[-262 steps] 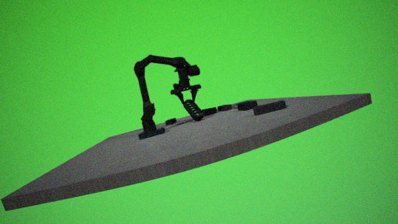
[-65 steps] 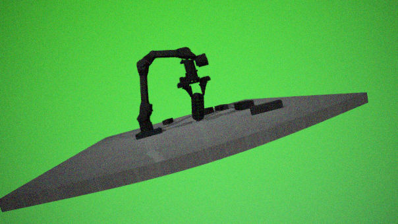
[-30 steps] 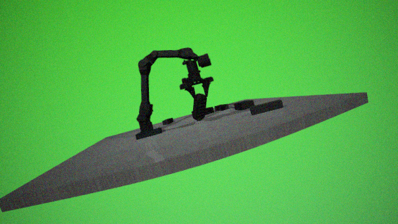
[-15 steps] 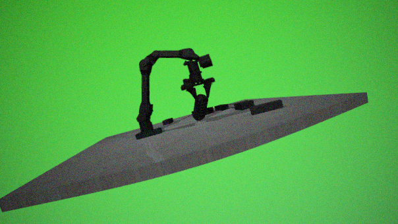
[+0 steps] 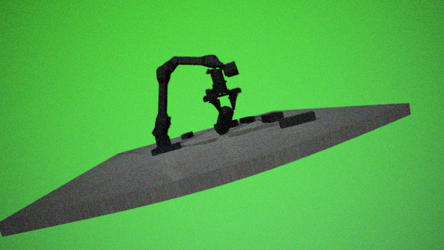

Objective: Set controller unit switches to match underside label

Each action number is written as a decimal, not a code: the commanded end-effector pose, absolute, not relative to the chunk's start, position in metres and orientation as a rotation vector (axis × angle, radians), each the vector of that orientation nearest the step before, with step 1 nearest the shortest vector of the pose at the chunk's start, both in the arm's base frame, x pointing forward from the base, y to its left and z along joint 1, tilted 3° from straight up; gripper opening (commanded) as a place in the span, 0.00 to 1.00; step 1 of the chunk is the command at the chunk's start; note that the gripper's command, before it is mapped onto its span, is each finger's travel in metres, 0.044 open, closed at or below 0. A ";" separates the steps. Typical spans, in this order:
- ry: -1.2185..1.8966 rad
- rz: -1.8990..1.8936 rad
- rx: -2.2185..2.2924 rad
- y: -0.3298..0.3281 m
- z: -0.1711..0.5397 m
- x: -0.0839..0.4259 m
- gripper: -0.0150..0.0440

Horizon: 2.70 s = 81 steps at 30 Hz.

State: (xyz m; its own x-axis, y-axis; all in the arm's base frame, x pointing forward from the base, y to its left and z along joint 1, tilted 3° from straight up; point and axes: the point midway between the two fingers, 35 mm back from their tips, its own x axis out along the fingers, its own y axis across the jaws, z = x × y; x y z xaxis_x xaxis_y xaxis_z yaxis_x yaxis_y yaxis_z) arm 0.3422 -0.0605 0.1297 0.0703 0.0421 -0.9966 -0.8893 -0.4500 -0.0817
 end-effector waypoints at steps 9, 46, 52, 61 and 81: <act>0.874 1.516 -1.550 -0.064 0.118 0.345 0.83; 0.875 1.515 -1.552 -0.079 0.094 0.355 0.83; 0.875 1.515 -1.552 -0.081 0.090 0.356 0.83; 0.875 1.515 -1.552 -0.084 0.084 0.358 0.83; 0.875 1.515 -1.552 -0.085 0.069 0.360 0.83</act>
State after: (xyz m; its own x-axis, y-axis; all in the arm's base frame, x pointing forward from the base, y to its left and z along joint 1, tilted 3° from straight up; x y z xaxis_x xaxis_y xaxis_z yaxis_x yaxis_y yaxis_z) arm 0.3631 -0.0880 0.0755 0.0701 0.0350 -0.9969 -0.8883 -0.4526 -0.0783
